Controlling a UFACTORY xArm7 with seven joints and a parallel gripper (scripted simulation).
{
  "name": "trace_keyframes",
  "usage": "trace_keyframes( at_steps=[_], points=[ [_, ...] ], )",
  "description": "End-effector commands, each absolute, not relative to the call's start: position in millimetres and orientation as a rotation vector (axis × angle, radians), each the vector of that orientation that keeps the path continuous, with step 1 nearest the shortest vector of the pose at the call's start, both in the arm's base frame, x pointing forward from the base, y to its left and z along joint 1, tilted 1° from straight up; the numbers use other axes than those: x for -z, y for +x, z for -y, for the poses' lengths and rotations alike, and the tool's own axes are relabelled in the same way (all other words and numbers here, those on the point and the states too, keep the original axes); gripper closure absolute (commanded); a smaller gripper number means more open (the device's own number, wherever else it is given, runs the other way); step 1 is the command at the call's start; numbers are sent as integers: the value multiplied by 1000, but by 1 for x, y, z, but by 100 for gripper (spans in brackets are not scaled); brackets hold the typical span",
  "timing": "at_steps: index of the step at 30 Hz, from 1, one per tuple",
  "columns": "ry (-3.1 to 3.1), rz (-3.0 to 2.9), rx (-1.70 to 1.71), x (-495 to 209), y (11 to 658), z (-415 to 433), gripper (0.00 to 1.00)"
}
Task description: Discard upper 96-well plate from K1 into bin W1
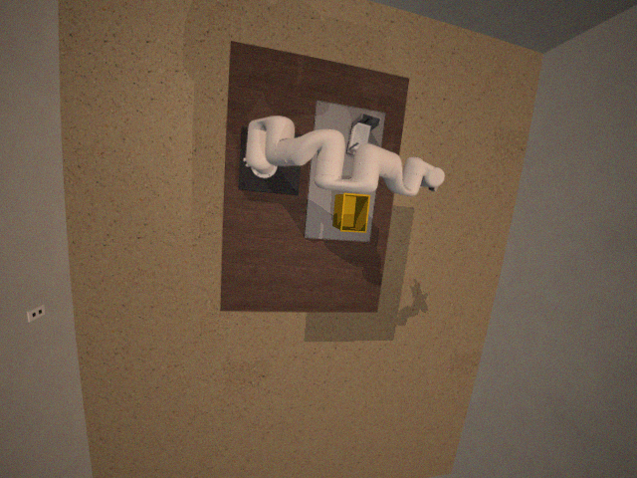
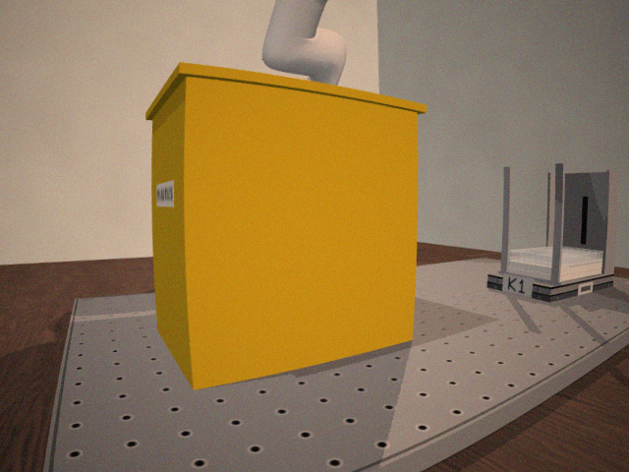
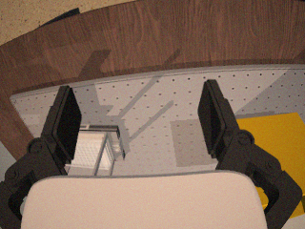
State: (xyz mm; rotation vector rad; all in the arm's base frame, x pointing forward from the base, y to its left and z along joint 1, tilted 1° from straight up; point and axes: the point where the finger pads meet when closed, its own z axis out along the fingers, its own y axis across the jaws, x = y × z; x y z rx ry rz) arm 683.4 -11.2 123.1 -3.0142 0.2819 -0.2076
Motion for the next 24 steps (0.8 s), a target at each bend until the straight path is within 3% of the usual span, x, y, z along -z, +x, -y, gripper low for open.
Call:
trace_keyframes(
  at_steps=[1,24],
  points=[
    [-3013,-282,217,-126,685,11,0],
    [-3034,-45,207,-139,673,-13,0]
  ],
)
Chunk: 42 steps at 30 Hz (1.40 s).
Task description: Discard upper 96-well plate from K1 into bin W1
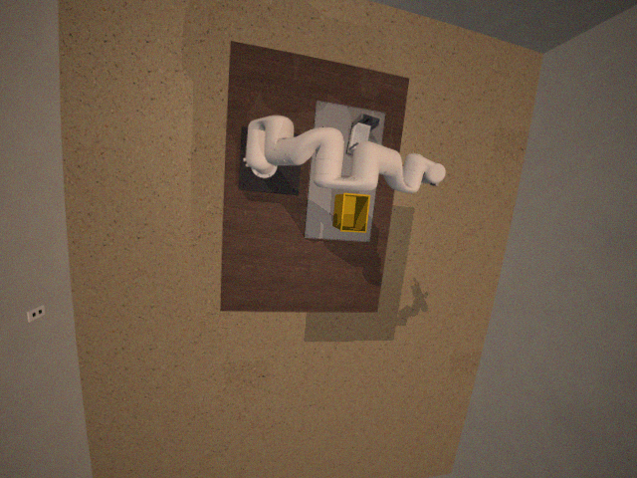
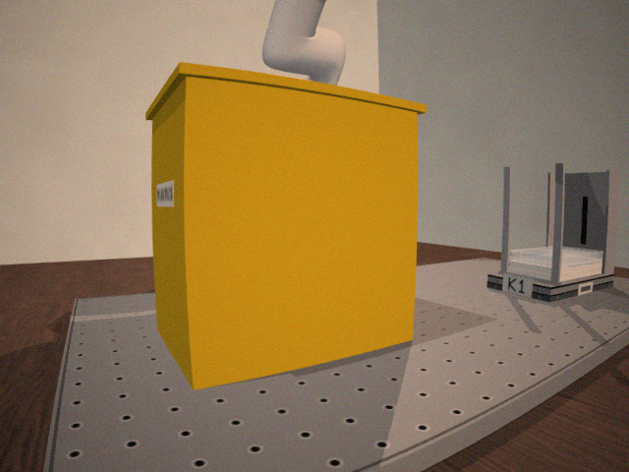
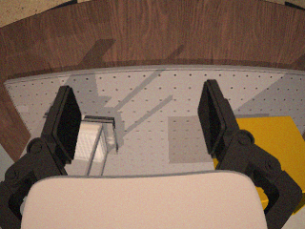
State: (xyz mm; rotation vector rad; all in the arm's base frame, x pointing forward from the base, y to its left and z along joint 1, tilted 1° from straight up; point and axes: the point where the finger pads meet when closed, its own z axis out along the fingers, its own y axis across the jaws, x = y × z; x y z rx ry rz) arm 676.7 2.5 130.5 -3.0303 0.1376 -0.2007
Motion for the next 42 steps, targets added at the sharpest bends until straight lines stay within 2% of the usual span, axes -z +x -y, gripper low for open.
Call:
trace_keyframes(
  at_steps=[1,42],
  points=[
    [-3037,6,203,-141,670,-17,0],
    [-2836,1223,98,-185,573,-129,0]
  ],
)
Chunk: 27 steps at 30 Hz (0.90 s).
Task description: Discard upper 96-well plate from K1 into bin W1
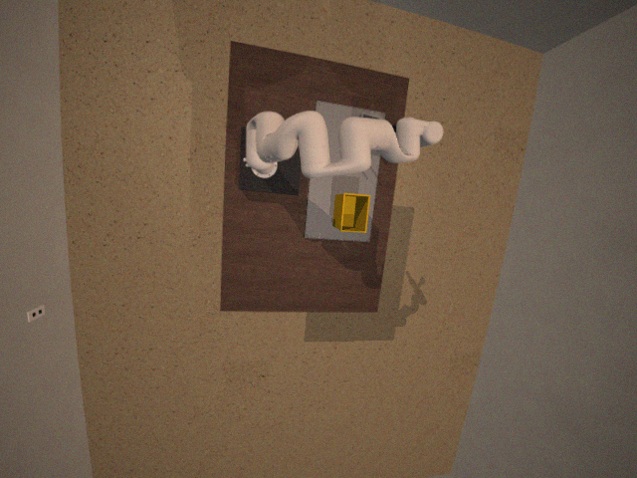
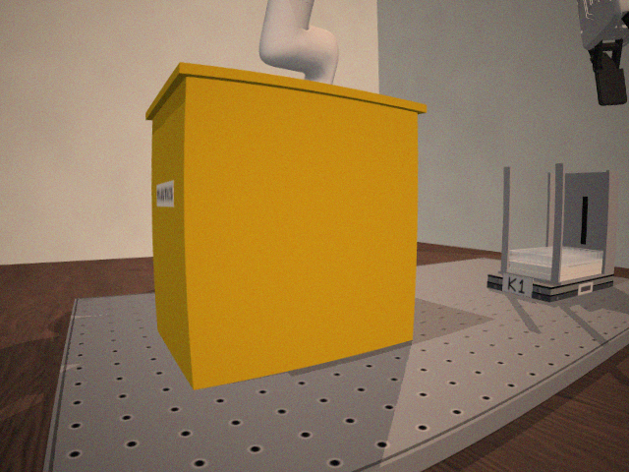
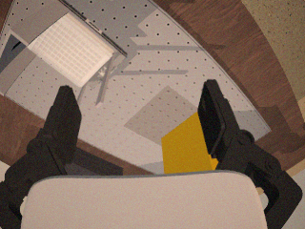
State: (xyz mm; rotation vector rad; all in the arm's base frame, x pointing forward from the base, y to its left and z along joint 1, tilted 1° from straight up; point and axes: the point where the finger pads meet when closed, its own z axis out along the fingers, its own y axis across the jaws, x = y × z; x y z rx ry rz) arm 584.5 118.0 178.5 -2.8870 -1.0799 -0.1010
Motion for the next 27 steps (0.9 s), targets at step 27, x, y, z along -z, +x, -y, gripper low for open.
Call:
trace_keyframes(
  at_steps=[27],
  points=[
    [-2439,1957,6,-206,492,-180,0]
  ],
)
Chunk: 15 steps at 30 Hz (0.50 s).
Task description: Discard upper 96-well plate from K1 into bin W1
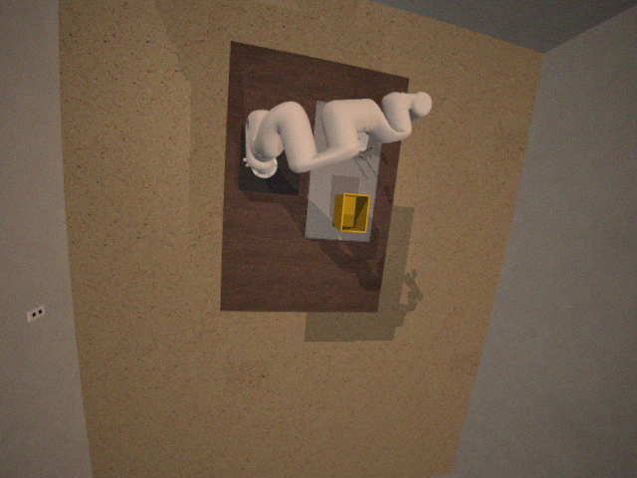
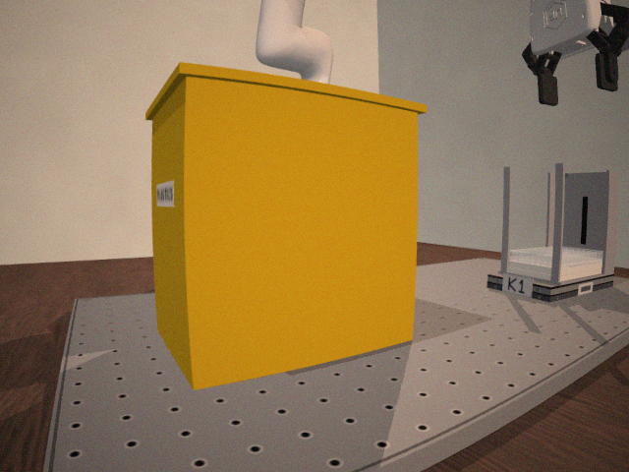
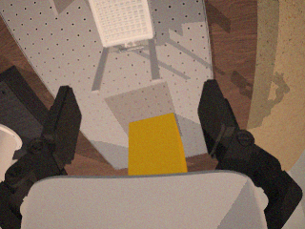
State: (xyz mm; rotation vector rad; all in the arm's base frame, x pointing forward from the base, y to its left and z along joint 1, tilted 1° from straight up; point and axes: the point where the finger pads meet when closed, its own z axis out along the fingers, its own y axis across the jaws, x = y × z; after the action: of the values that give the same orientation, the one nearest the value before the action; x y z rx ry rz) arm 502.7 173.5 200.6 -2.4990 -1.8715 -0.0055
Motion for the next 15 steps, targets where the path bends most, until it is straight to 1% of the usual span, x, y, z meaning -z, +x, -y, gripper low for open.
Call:
trace_keyframes(
  at_steps=[1,4,15],
  points=[
    [-2408,1999,0,-206,488,-182,0],
    [-2351,2073,-12,-208,477,-186,0],
    [-2351,2073,-12,-208,477,-186,0]
  ],
)
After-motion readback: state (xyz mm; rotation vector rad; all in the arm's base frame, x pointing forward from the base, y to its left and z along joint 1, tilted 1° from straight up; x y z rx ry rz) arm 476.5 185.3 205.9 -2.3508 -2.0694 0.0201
